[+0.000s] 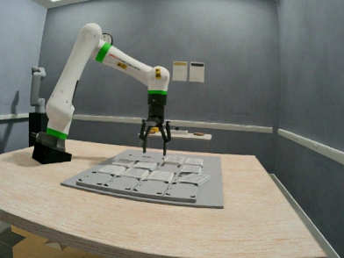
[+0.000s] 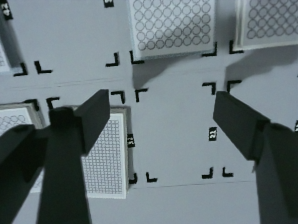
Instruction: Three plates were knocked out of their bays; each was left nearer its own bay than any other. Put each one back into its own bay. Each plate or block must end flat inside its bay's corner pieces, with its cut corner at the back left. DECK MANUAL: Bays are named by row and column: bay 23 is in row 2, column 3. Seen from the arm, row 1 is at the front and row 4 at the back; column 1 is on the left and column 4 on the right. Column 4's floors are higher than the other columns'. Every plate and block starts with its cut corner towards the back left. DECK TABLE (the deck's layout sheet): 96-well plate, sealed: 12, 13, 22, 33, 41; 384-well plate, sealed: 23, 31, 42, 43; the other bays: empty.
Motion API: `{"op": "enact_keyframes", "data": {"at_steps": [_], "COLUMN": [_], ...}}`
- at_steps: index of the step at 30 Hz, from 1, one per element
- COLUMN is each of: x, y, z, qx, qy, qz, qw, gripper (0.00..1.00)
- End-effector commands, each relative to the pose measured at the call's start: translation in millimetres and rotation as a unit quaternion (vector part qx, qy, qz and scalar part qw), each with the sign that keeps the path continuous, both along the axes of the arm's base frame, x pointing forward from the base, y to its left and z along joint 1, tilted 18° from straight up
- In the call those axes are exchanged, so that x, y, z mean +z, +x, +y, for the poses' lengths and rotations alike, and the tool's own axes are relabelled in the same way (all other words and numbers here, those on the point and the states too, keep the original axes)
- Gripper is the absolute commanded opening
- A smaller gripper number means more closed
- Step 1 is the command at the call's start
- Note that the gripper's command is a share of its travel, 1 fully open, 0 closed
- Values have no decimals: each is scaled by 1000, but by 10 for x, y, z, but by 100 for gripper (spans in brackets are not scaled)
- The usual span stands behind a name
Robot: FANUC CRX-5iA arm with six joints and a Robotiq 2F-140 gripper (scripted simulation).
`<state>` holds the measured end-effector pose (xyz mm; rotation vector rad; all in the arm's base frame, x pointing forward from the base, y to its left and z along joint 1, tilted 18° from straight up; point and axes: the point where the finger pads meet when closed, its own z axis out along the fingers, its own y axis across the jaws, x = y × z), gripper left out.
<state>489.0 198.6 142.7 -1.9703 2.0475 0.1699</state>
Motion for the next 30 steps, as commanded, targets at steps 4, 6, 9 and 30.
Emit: {"op": "enact_keyframes", "data": {"at_steps": [4, 6, 9, 30], "x": [98, 121, 156, 354], "y": [222, 278, 363, 842], "z": [193, 245, 323, 760], "qx": [0, 0, 0, 0], "qy": [0, 0, 0, 0], "qz": [-1, -1, -1, -1], "qw": [1000, 1000, 1000, 1000], "gripper": [70, 70, 70, 70]}}
